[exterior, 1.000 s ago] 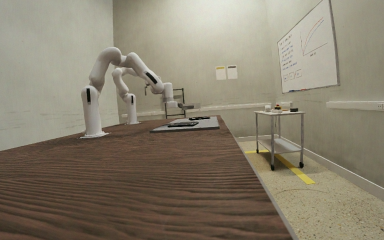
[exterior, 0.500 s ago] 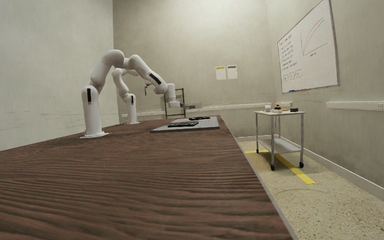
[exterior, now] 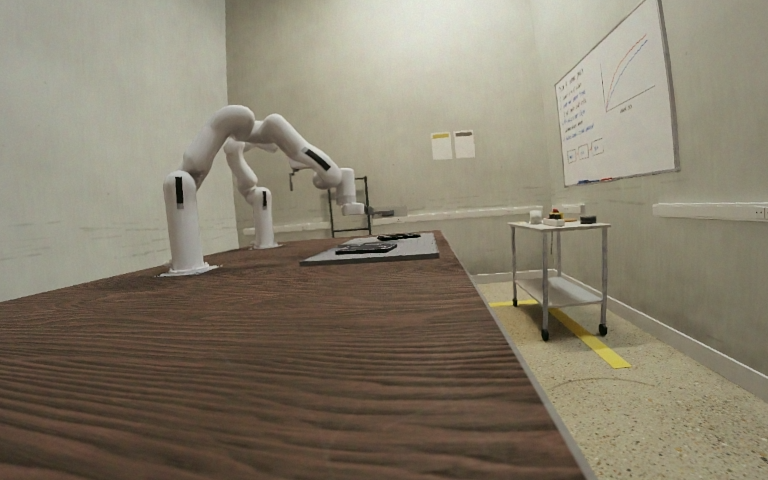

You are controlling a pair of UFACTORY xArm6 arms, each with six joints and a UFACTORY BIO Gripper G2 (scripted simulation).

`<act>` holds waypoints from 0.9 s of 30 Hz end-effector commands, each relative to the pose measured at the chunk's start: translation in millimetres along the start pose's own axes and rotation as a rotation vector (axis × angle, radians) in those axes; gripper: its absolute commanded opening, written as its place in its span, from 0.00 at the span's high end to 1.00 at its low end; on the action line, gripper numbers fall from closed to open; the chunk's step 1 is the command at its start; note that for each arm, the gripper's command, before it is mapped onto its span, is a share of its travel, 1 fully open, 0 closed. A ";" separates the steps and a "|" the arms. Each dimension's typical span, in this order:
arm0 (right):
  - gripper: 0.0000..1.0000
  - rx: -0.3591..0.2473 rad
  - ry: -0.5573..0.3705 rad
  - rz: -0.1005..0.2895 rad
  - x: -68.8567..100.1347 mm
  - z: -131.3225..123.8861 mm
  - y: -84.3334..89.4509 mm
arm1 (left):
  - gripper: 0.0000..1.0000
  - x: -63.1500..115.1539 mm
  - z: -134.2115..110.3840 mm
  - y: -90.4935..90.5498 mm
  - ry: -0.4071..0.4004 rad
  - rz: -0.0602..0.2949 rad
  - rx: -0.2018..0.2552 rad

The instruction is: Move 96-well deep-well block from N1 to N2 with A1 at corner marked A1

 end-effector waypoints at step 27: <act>1.00 -0.002 -0.001 -0.004 -44.6 81.7 18.8 | 0.00 0.9 -0.3 0.1 -0.003 -0.001 0.000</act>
Point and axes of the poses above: on each arm, the point midway between the two finger pads, its own x axis back along the fingers, its own z axis across the jaws, y = z × x, the point moved 9 cm from there along x, back along the fingers, and after that the axes turned 11 degrees about x, right-handed, at the moved point
